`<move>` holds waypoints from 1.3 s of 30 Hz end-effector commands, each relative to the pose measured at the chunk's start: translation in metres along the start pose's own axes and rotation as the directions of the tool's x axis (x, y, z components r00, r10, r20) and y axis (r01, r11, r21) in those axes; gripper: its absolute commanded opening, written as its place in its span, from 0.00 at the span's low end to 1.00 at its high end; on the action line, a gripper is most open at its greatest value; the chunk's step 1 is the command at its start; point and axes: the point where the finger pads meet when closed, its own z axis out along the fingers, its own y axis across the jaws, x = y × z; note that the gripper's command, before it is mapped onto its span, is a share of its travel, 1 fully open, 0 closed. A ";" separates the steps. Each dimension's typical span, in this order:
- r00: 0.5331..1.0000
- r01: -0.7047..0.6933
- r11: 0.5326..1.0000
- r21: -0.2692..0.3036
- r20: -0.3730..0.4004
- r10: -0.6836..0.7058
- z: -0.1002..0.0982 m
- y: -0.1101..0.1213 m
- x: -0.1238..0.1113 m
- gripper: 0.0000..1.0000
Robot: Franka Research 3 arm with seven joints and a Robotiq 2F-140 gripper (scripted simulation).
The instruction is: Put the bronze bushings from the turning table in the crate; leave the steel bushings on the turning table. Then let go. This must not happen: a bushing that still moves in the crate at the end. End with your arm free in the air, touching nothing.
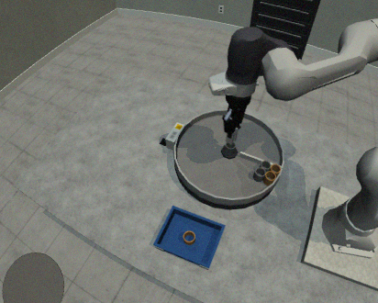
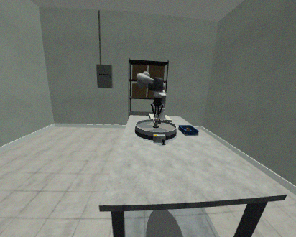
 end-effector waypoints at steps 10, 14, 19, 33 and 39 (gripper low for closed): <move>0.984 -0.177 0.984 0.004 0.003 0.177 0.002 -0.003 -0.015 0.10; 0.971 -0.240 0.971 0.003 0.001 0.240 0.001 -0.004 -0.021 0.10; 0.936 -0.351 0.936 0.003 0.001 0.351 0.001 -0.005 -0.032 0.10; 0.836 -0.549 0.836 0.003 0.002 0.549 0.000 -0.008 -0.057 0.10; 0.777 -0.629 0.777 0.003 0.002 0.629 -0.001 -0.009 -0.067 0.10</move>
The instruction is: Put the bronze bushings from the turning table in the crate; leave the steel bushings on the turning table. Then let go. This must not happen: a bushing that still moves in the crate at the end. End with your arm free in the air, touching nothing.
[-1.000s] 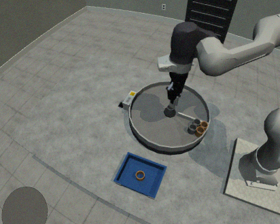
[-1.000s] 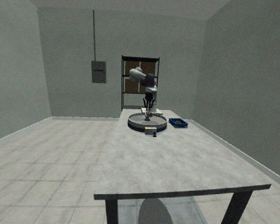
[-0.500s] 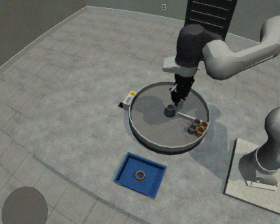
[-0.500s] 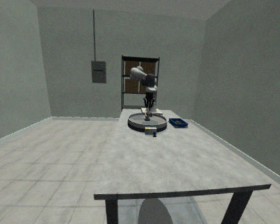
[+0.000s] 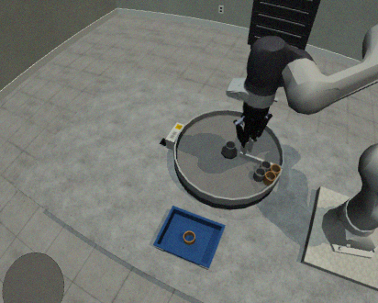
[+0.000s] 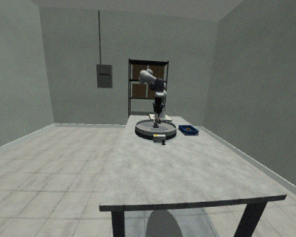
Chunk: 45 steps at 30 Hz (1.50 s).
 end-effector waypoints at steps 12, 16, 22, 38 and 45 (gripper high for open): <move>0.941 -0.338 0.941 0.017 -0.006 0.339 -0.002 0.005 -0.022 0.10; 0.916 -0.402 0.915 0.018 -0.005 0.402 -0.001 0.008 -0.027 0.10; 0.872 -0.489 0.872 0.018 -0.004 0.489 -0.001 0.012 -0.036 0.10; 0.731 -0.682 0.731 0.018 0.000 0.682 -0.001 0.022 -0.059 0.10; 0.623 -0.782 0.622 0.018 0.003 0.783 -0.001 0.028 -0.073 0.10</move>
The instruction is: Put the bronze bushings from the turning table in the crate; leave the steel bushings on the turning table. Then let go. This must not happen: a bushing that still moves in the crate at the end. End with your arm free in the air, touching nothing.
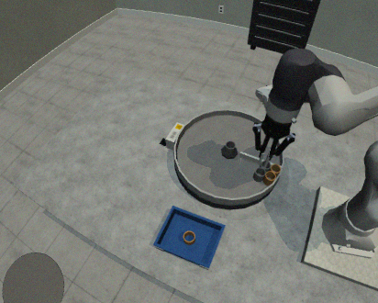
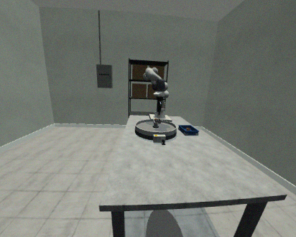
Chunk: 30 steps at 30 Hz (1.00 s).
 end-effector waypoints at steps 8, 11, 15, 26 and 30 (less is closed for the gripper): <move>0.959 -0.284 0.959 0.013 0.001 0.284 -0.001 0.015 -0.010 0.10; 0.946 -0.324 0.946 0.013 0.001 0.324 -0.001 0.019 -0.012 0.10; 0.920 -0.391 0.920 0.013 0.002 0.391 -0.001 0.026 -0.014 0.10; 0.838 -0.545 0.838 0.012 0.005 0.545 -0.001 0.043 -0.022 0.10; 0.813 -0.582 0.813 0.012 0.005 0.582 -0.001 0.047 -0.023 0.10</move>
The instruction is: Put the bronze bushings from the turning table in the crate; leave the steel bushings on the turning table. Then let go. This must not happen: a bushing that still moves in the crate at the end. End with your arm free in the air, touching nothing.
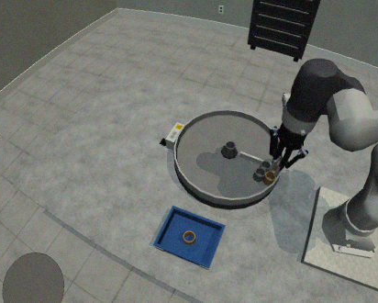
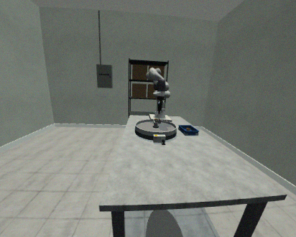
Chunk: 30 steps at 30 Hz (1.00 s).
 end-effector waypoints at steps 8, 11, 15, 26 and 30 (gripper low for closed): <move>0.988 -0.155 0.988 0.009 0.004 0.155 -0.001 0.006 -0.002 0.10; 0.988 -0.155 0.988 0.009 0.004 0.155 -0.001 0.006 -0.002 0.10; 0.988 -0.155 0.988 0.009 0.004 0.155 -0.001 0.006 -0.002 0.10; 0.988 -0.155 0.988 0.009 0.004 0.155 -0.001 0.006 -0.002 0.10; 0.988 -0.155 0.988 0.009 0.004 0.155 -0.001 0.006 -0.002 0.10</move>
